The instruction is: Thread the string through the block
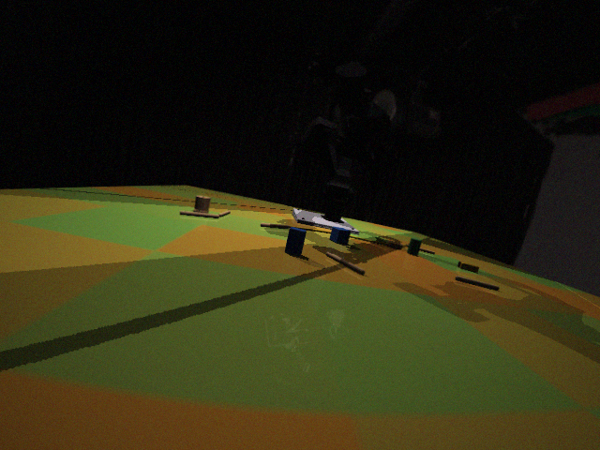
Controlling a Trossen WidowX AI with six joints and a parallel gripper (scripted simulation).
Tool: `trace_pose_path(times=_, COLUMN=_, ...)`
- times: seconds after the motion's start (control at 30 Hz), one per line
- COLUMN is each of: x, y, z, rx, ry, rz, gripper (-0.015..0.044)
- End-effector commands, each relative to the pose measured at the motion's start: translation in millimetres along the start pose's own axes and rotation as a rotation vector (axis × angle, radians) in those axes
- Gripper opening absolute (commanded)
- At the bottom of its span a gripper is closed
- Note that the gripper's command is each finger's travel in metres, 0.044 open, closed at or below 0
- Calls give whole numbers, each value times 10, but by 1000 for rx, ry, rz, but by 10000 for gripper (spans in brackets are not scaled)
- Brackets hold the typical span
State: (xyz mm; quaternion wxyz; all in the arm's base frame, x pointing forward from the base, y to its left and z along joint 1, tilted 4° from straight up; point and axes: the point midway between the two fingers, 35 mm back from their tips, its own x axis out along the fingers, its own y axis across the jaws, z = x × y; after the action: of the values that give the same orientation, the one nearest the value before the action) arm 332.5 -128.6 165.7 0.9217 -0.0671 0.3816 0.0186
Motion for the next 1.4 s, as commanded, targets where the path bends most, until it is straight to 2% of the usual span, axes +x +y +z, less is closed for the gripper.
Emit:
trace_pose_path(times=0.0, x=50, y=406, z=-710, rx=-840, ry=494, rz=324, gripper=440)
trace_pose_path(times=0.17, x=-16, y=485, z=-850, rx=-1071, ry=563, rz=468, gripper=440)
trace_pose_path(times=1.03, x=-12, y=498, z=-860, rx=-1071, ry=563, rz=468, gripper=440)
trace_pose_path(times=1.27, x=-12, y=499, z=-858, rx=-1071, ry=563, rz=468, gripper=256)
trace_pose_path(times=1.37, x=-12, y=499, z=-858, rx=-1071, ry=563, rz=468, gripper=239)
